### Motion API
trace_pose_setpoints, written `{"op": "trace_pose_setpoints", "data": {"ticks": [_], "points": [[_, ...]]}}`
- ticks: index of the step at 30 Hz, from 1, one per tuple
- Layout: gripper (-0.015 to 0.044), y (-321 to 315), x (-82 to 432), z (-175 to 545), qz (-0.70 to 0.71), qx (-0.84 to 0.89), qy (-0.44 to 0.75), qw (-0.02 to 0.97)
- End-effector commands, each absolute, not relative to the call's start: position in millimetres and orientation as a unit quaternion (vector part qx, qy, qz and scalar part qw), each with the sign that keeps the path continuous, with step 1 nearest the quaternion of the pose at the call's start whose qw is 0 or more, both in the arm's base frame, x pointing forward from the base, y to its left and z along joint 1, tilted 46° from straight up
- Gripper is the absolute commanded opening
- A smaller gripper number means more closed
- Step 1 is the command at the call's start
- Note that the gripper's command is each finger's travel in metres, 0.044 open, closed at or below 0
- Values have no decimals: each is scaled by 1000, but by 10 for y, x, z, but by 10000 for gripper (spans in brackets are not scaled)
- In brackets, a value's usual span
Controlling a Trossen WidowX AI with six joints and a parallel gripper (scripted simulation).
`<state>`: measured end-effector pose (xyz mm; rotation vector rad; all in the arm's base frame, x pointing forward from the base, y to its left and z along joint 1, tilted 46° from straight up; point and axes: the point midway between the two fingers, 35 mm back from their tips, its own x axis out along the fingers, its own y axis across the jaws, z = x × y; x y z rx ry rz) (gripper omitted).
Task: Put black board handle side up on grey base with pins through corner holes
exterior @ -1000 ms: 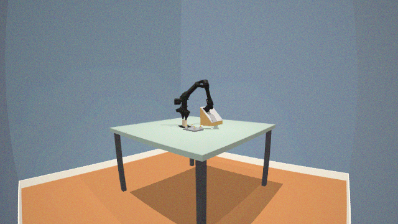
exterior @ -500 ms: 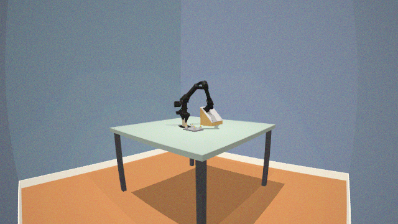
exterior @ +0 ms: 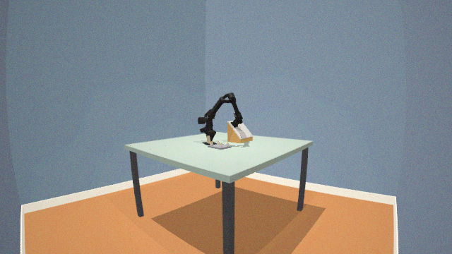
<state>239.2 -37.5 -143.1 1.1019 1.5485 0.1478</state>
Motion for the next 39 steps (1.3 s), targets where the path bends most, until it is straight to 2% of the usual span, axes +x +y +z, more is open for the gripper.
{"op": "trace_pose_setpoints", "data": {"ticks": [1, 10, 16, 20, 39], "points": [[387, -336, 2370, -1458, 63, 475, 663, 575], [151, -336, 2370, -1458, 63, 475, 663, 575], [111, -336, 2370, -1458, 63, 475, 663, 575], [6, -363, 2372, -1436, 62, 475, 663, 575], [0, -710, 2347, -1128, 60, 474, 663, 576]]}}
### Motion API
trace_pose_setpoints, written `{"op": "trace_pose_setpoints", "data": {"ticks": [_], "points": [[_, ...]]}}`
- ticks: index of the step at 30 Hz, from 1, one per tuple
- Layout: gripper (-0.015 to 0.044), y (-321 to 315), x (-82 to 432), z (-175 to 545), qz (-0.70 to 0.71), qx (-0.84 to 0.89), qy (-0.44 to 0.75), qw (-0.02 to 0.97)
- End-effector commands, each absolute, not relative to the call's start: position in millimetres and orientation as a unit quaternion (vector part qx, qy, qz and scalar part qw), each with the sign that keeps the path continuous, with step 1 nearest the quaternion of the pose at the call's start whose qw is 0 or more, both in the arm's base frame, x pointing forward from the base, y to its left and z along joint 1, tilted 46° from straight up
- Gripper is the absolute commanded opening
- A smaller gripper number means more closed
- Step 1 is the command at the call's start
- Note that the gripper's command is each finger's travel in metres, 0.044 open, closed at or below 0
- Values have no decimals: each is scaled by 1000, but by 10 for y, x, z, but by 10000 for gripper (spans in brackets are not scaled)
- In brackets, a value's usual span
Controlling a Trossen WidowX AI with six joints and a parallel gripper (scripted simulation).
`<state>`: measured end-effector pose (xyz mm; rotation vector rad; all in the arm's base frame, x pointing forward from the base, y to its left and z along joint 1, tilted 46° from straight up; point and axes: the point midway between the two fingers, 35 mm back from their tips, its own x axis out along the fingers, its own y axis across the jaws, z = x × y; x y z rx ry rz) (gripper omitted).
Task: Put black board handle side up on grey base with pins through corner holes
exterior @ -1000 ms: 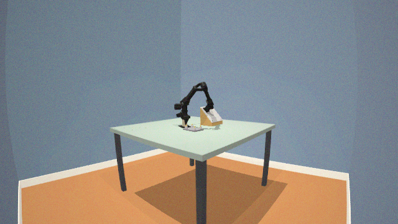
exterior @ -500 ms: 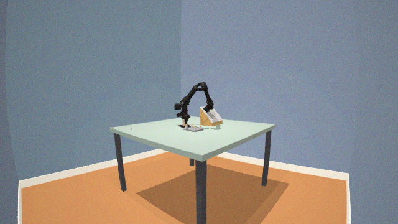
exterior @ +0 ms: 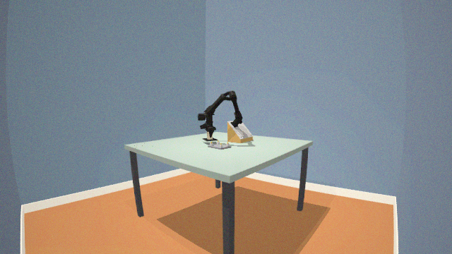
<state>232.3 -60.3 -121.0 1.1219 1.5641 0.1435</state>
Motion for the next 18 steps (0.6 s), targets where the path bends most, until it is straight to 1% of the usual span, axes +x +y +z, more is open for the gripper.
{"op": "trace_pose_setpoints", "data": {"ticks": [1, 18], "points": [[0, -727, 2343, -1110, 60, 474, 663, 576], [0, -956, 2276, -855, 61, 474, 663, 576]]}}
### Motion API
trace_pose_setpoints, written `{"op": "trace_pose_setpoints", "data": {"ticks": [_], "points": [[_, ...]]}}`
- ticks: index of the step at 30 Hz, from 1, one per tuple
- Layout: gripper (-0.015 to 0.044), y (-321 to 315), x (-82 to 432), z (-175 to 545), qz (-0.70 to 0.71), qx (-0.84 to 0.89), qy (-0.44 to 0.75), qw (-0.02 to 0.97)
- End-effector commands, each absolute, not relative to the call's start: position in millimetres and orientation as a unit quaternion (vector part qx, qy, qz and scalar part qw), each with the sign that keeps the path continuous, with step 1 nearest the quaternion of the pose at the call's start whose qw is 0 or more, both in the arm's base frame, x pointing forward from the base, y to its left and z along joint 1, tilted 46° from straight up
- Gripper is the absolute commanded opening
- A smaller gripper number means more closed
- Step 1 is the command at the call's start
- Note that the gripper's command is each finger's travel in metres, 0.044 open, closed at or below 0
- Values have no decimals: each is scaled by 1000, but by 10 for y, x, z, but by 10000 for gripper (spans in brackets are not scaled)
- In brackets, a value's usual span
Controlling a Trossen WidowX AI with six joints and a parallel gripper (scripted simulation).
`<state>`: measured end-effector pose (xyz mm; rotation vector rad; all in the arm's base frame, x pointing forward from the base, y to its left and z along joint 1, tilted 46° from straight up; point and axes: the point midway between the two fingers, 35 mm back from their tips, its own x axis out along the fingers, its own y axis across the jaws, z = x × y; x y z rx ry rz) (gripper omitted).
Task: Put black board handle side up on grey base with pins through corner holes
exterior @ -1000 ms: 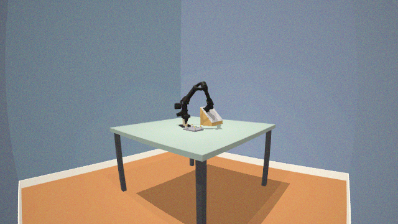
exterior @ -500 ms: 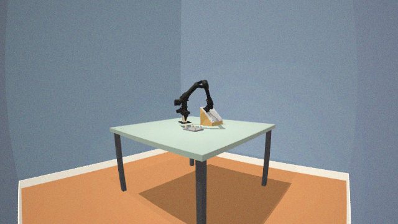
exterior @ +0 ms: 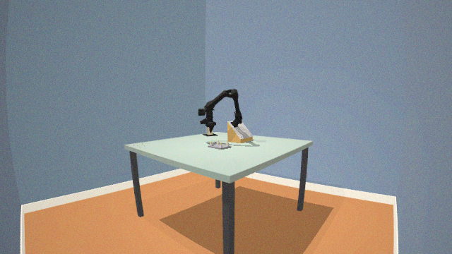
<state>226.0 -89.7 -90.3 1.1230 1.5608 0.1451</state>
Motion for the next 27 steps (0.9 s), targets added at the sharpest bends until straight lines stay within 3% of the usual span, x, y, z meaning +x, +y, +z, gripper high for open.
{"op": "trace_pose_setpoints", "data": {"ticks": [1, 27], "points": [[0, -955, 2277, -854, 61, 474, 663, 576], [0, -772, 2617, -565, 85, 436, 663, 602]]}}
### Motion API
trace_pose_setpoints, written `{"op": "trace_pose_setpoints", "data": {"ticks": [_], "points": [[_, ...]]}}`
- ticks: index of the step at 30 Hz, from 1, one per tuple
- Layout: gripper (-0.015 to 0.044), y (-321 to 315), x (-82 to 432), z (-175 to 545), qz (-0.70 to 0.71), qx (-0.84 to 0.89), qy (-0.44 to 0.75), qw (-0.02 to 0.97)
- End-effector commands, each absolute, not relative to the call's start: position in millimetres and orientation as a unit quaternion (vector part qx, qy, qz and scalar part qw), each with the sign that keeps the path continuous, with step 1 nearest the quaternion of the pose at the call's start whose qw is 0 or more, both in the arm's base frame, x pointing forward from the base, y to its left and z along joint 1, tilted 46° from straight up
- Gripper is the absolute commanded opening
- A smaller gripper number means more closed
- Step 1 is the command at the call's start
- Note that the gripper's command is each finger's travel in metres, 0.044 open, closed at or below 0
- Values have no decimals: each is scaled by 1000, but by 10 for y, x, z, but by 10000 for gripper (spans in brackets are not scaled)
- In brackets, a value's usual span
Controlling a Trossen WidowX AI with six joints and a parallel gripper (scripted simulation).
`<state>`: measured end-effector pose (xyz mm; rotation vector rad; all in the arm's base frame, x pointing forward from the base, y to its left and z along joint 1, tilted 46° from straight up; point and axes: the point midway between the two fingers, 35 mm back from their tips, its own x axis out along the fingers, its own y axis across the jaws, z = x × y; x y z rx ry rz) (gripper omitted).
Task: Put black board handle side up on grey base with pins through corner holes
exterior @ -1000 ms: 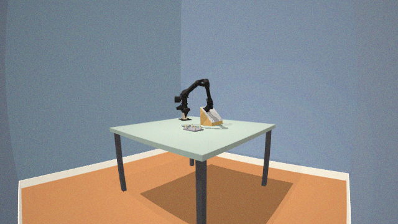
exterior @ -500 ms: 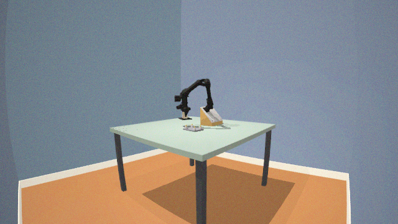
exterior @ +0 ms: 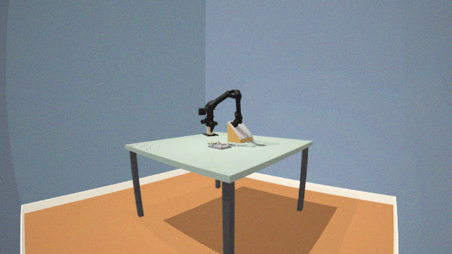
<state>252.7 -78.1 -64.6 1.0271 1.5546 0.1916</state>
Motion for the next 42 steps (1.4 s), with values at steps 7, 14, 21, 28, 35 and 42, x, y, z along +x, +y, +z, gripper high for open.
{"op": "trace_pose_setpoints", "data": {"ticks": [7, 14, 21, 28, 35, 42], "points": [[0, -698, 2716, -466, 94, 427, 662, 609], [0, -617, 2810, -365, 103, 418, 660, 616], [0, -527, 2898, -260, 112, 409, 657, 623], [0, -429, 2979, -152, 122, 401, 655, 629], [0, -325, 3053, -41, 133, 393, 652, 635], [0, -214, 3118, 73, 144, 385, 649, 640]]}}
